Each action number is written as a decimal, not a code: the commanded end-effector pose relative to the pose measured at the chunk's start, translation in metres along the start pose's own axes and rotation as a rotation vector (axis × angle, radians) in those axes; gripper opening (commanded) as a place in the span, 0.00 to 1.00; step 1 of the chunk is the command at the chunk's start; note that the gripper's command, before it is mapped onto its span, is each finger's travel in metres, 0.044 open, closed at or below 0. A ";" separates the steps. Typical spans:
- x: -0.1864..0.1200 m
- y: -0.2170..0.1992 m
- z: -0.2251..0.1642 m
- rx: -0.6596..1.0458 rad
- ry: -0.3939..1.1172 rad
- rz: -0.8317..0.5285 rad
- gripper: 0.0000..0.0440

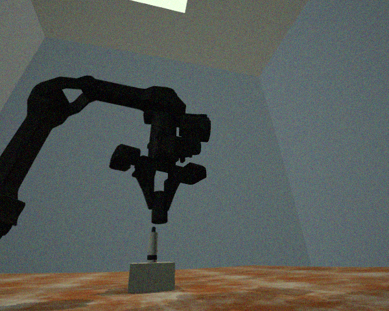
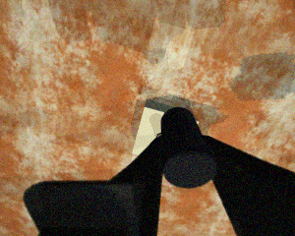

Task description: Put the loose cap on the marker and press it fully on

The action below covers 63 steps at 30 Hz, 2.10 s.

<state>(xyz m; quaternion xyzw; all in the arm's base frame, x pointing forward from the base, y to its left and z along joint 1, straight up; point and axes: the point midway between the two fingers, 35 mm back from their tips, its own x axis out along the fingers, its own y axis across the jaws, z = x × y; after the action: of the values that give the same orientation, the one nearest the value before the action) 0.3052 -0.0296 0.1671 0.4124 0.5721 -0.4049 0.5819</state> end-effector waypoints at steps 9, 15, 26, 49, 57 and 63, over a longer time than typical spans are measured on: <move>-0.012 0.015 -0.034 -0.027 0.016 -0.012 0.04; -0.013 0.016 -0.044 -0.032 0.022 -0.027 0.02; 0.001 0.012 -0.048 -0.033 0.037 -0.078 0.00; 0.057 0.006 -0.048 -0.088 0.080 -0.149 0.00; 0.065 0.005 -0.047 -0.106 0.079 -0.155 0.02; 0.067 0.005 -0.047 -0.112 0.079 -0.156 0.03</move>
<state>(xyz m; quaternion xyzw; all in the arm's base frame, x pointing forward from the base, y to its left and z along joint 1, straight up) 0.3019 0.0187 0.1174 0.3649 0.6320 -0.3877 0.5631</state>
